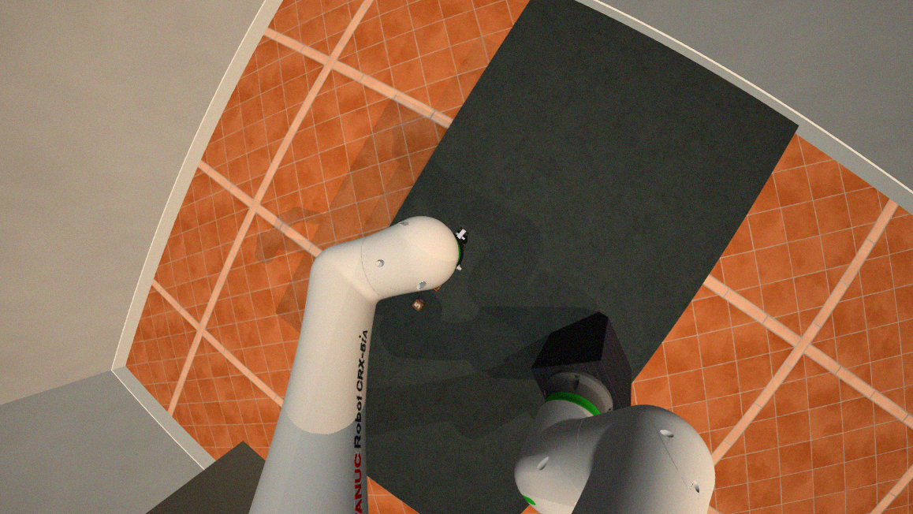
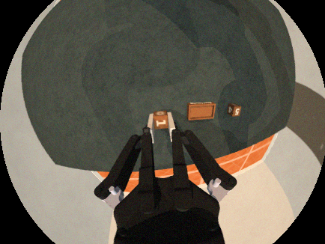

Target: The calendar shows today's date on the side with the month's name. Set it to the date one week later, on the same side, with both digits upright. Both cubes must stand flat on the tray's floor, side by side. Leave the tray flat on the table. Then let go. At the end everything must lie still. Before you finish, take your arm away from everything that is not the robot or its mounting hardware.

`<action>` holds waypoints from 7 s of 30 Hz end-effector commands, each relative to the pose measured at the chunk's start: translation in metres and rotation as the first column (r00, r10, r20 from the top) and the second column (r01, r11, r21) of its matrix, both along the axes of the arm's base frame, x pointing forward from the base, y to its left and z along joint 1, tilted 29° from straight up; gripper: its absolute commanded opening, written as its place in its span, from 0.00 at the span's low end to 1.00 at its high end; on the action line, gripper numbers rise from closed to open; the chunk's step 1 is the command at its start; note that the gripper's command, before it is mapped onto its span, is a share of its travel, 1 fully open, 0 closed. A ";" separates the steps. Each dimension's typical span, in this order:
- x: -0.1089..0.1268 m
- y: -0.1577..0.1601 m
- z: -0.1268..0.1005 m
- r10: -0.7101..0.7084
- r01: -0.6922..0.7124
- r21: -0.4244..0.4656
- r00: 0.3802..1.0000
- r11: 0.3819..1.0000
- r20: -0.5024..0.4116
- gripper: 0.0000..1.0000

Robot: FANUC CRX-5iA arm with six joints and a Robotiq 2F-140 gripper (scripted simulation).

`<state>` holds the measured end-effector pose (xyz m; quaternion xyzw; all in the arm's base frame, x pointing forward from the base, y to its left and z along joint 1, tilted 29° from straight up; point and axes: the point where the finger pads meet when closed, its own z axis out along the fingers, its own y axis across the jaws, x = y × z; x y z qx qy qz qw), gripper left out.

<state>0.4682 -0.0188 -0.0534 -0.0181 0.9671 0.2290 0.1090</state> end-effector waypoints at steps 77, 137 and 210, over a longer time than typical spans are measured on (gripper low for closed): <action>0.006 0.012 -0.024 0.000 0.000 0.000 1.000 1.000 0.001 0.16; 0.006 0.012 -0.024 0.000 0.000 0.000 1.000 1.000 0.001 0.16; -0.012 -0.028 0.055 0.000 0.000 0.000 1.000 1.000 0.001 0.28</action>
